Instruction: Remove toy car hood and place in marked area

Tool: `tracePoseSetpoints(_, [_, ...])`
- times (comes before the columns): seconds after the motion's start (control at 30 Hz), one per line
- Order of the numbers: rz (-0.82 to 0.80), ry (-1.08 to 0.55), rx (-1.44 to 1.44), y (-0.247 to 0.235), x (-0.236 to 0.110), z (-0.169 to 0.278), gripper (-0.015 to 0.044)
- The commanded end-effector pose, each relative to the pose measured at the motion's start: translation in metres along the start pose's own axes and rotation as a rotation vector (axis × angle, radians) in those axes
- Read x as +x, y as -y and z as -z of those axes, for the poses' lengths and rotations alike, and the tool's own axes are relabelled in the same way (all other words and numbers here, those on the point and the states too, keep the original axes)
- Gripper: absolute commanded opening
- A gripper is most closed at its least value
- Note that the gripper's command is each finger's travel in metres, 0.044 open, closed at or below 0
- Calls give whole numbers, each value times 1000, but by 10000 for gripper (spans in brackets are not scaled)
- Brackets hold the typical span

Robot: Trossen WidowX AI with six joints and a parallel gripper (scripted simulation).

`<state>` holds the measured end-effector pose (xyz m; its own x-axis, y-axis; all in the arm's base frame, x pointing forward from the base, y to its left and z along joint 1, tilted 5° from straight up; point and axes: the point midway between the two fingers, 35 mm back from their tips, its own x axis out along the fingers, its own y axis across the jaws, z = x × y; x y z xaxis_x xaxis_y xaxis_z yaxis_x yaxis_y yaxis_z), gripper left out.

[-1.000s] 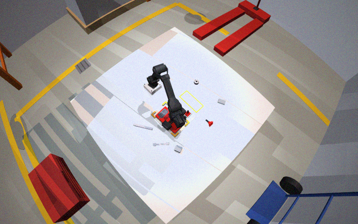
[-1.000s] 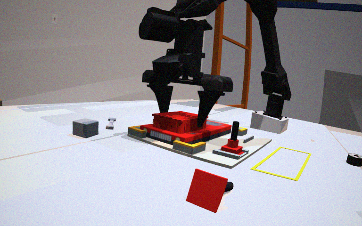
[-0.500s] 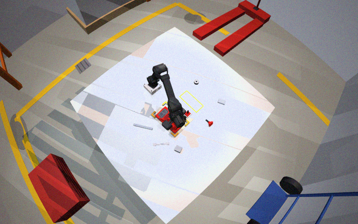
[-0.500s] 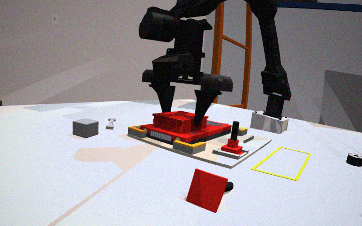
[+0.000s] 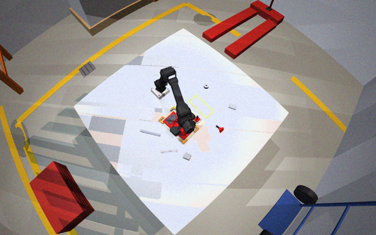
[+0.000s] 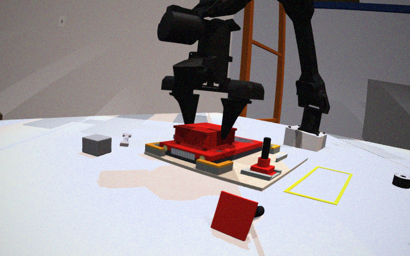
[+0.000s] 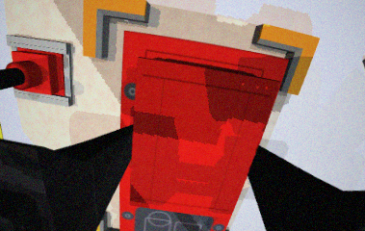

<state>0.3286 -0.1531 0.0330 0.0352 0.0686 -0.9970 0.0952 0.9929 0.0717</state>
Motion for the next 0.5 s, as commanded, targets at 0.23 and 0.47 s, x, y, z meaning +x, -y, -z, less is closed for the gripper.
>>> tracePoseSetpoints(0.23, [3,7,-2,0,-10,-1,0])
tracePoseSetpoints(0.47, [3,7,-2,0,-15,-1,0])
